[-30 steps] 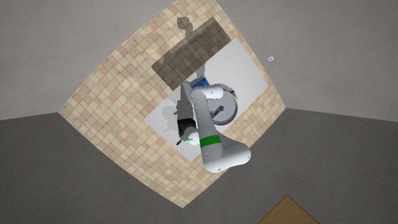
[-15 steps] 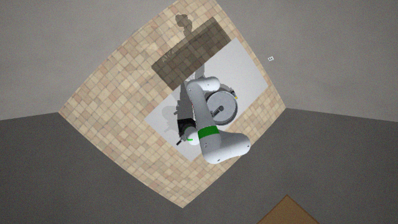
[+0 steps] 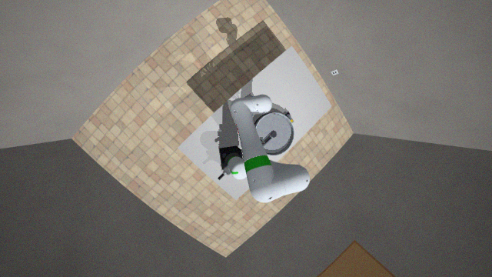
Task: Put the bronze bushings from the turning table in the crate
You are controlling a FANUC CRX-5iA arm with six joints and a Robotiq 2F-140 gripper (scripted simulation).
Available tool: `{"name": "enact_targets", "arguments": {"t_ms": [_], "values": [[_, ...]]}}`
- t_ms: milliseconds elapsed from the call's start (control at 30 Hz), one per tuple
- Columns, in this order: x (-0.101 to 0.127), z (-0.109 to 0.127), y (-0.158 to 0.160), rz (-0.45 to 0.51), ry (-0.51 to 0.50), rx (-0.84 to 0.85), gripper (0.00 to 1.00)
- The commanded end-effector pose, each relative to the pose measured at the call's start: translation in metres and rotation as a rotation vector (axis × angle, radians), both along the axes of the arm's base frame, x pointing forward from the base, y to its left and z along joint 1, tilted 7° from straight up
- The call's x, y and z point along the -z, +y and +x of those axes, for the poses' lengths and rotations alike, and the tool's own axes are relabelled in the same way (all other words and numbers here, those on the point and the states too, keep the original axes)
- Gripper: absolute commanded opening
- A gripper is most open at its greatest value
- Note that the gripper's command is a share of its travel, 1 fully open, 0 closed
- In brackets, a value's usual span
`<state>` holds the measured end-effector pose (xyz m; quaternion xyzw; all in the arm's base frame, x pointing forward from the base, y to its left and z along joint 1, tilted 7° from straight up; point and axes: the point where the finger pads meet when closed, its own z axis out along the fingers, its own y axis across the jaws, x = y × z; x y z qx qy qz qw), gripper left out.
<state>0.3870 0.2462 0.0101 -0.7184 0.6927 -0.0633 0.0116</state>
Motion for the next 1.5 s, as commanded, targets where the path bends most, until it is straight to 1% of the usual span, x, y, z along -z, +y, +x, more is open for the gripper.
{"name": "enact_targets", "arguments": {"t_ms": [0, 567, 700, 967, 1033, 1100, 1200, 1467], "values": [[0.0, 0.0, 0.0, 0.0, 0.0, 0.0, 0.0], [0.001, 0.0, 0.0, 0.0, 0.0, 0.0, 0.0], [0.014, 0.002, -0.001, 0.0, 0.0, 0.0, 0.0], [0.058, 0.006, -0.004, 0.0, 0.0, 0.0, 0.0], [0.058, 0.006, -0.004, 0.0, 0.0, 0.0, 0.0], [0.065, 0.007, -0.004, 0.0, 0.0, 0.0, 0.0], [0.07, 0.008, -0.005, 0.0, 0.0, 0.0, 0.0], [0.071, 0.008, -0.005, 0.0, 0.0, 0.0, 0.0]]}}
